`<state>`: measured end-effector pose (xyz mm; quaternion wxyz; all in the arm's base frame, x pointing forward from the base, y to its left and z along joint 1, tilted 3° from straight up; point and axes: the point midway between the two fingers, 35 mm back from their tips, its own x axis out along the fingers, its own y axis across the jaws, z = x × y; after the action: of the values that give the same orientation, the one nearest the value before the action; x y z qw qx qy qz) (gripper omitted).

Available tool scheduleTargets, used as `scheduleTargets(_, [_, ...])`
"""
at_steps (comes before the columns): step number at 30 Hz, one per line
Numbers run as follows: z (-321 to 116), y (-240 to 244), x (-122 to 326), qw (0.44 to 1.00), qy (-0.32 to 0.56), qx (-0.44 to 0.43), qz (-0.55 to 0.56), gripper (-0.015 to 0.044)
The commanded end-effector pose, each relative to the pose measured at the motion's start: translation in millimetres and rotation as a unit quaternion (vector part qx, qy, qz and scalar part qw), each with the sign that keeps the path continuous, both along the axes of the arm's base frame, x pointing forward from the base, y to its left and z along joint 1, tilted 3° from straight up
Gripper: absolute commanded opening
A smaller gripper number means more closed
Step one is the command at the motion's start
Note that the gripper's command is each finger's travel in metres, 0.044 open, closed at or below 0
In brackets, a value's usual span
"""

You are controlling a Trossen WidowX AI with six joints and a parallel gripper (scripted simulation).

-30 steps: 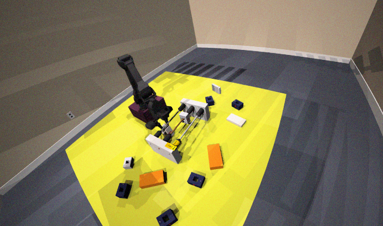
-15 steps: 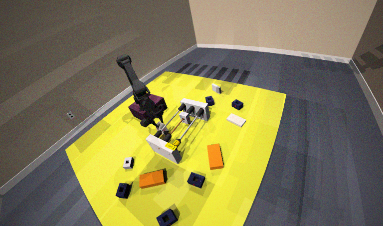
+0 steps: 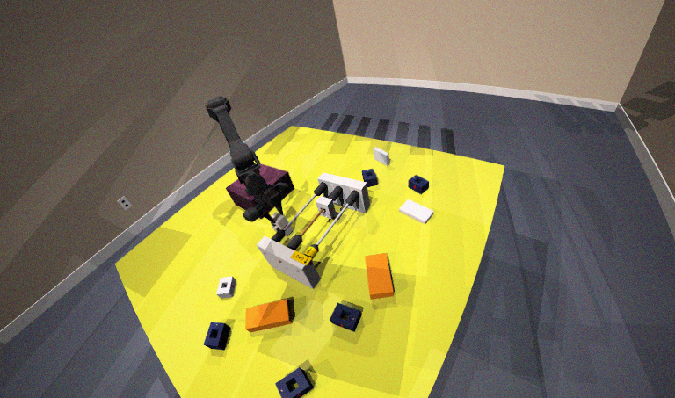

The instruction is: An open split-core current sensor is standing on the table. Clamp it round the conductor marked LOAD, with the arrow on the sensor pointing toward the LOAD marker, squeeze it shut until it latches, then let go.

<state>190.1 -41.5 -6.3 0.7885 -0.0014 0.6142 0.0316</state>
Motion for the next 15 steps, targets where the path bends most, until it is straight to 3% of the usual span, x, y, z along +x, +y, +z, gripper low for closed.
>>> scheduleTargets(1, [0.5,0.0,0.3,1.0,0.0,0.0,0.0,0.0079])
scheduleTargets(10, [0.5,0.0,0.3,1.0,0.0,0.0,0.0,0.0315])
scheduleTargets(15, [7.3,-0.8,-0.7,1.0,0.0,0.0,0.0,0.033])
